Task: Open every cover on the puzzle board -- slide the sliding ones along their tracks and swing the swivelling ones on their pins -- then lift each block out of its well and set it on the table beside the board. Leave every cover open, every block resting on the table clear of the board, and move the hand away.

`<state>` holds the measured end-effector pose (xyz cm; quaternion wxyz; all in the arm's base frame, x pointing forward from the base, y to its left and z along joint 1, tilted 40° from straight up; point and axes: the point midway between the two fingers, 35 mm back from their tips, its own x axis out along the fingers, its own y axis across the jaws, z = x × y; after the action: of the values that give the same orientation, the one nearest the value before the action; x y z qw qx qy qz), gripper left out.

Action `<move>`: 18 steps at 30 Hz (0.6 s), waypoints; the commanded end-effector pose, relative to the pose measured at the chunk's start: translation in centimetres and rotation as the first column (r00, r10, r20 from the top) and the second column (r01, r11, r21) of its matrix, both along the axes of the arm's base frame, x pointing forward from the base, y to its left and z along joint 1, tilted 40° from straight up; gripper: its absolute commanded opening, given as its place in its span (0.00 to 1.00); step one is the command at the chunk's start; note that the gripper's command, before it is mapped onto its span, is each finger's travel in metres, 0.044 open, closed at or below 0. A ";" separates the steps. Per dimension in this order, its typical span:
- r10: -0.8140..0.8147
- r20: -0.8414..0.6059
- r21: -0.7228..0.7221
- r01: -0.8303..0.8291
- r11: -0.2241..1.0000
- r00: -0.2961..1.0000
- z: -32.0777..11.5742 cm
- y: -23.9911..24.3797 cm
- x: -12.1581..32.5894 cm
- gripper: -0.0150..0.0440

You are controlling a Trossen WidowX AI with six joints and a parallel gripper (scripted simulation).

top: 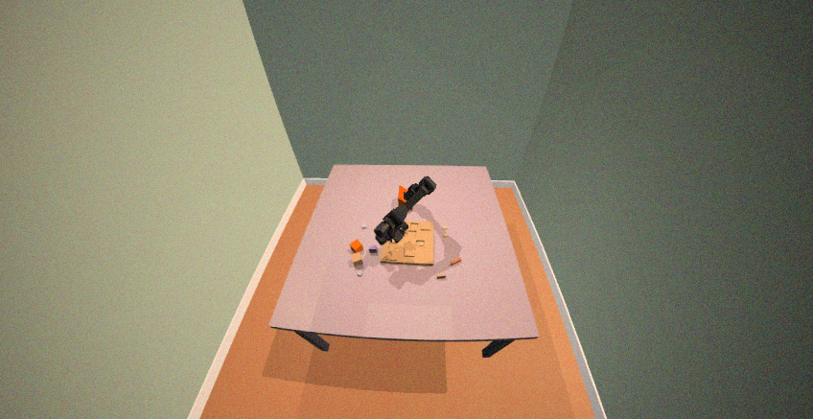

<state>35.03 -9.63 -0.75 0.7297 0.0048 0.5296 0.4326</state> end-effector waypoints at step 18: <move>0.000 0.006 -0.011 0.000 1.000 1.000 3.1 -3.4 -0.6 0.39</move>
<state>34.76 -12.33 2.30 0.7315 0.0026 0.5286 0.4306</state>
